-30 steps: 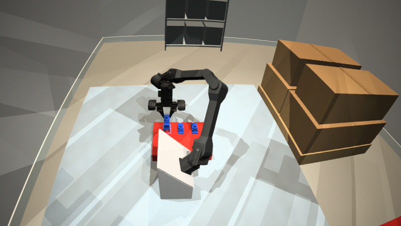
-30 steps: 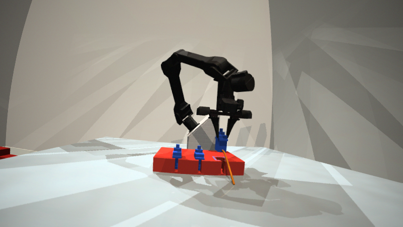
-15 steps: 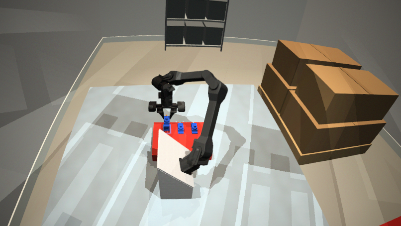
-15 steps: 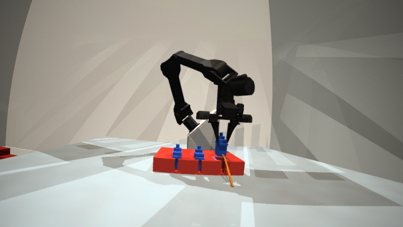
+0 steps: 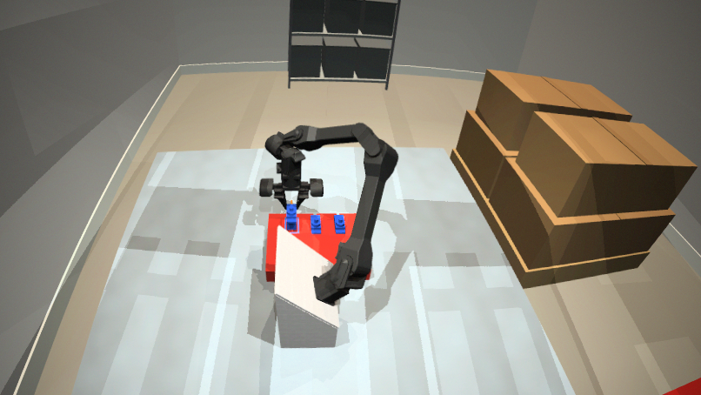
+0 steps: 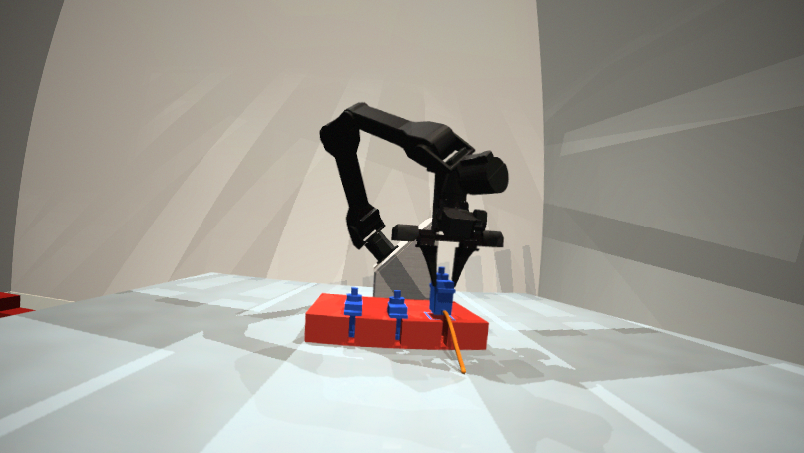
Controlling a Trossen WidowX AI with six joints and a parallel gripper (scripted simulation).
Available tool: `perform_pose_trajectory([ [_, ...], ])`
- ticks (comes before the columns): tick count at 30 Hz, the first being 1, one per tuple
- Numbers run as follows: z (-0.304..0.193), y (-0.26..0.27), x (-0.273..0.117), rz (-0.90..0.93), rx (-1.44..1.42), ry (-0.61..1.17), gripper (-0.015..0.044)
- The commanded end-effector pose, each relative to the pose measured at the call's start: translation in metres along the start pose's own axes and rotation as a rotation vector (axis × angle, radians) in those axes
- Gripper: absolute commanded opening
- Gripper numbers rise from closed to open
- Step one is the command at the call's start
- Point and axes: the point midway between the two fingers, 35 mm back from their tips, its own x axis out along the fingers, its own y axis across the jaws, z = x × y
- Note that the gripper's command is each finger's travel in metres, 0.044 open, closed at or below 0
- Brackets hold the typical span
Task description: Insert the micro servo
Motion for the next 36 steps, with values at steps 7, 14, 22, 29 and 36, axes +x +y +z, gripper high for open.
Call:
perform_pose_trajectory([
  [7,0.0,0.0,0.009,-0.003,-0.003,-0.002,0.0],
  [14,0.0,-0.001,0.017,-0.004,-0.003,-0.002,0.0],
  [22,0.0,-0.001,0.025,-0.004,-0.003,-0.003,0.0],
  [29,0.0,-0.001,0.033,-0.004,-0.003,-0.003,0.0],
  [36,0.0,-0.001,0.04,-0.005,-0.003,-0.003,0.0],
])
